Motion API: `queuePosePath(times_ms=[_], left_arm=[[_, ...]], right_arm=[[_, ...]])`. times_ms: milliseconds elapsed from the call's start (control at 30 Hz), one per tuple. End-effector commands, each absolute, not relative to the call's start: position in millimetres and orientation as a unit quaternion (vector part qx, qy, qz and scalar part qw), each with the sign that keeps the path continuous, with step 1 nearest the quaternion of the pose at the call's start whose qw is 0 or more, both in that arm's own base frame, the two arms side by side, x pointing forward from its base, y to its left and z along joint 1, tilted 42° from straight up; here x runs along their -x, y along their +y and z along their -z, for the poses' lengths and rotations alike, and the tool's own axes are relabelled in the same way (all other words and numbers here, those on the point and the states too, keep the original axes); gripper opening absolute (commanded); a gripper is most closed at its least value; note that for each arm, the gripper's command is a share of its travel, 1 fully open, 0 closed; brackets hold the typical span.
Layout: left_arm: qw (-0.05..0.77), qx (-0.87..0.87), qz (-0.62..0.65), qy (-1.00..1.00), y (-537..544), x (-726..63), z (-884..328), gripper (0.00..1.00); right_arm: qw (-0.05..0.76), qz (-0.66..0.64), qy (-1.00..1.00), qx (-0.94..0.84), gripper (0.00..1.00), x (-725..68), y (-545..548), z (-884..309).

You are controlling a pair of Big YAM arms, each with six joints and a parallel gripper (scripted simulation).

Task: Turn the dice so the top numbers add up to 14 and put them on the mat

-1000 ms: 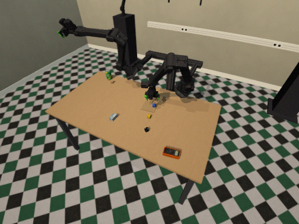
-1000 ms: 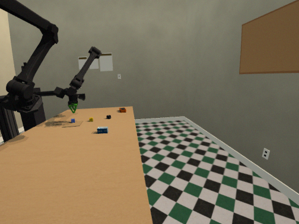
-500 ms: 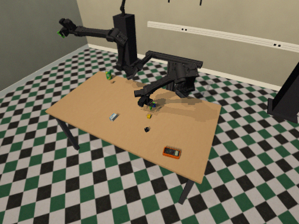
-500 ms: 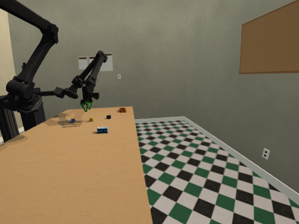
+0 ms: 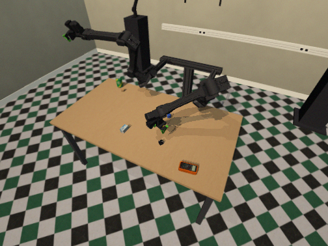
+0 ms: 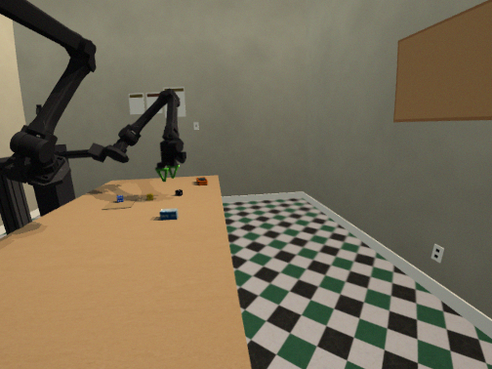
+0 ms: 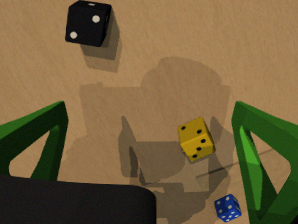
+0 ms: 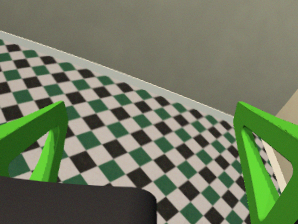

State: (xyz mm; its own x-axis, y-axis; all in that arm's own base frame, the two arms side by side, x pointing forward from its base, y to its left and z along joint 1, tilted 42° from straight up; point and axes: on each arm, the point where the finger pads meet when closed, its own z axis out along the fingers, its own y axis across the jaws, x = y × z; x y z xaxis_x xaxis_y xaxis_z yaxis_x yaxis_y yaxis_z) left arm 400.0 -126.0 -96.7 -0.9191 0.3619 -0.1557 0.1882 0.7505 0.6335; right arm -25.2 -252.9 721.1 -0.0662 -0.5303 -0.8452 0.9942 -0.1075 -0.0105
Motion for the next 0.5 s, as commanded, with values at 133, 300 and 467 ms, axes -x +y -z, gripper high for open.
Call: queuePosePath(times_ms=[133, 300, 467], left_arm=[[0.109, -0.236, -0.337, 0.905, -97.5, -448.7, 56.0, 1.0], [0.092, -0.265, -0.341, 0.897, -102.5, -430.7, 66.6, 0.45], [0.091, -0.259, -0.343, 0.898, -100.1, -437.6, 68.9, 0.45]], right_arm=[[0.593, 0.661, 0.307, -0.342, 1.0, 25.9, -233.4, -734.8], [0.593, 0.661, 0.307, -0.342, 1.0, 25.9, -233.4, -734.8], [0.593, 0.661, 0.307, -0.342, 1.0, 25.9, -233.4, -734.8]])
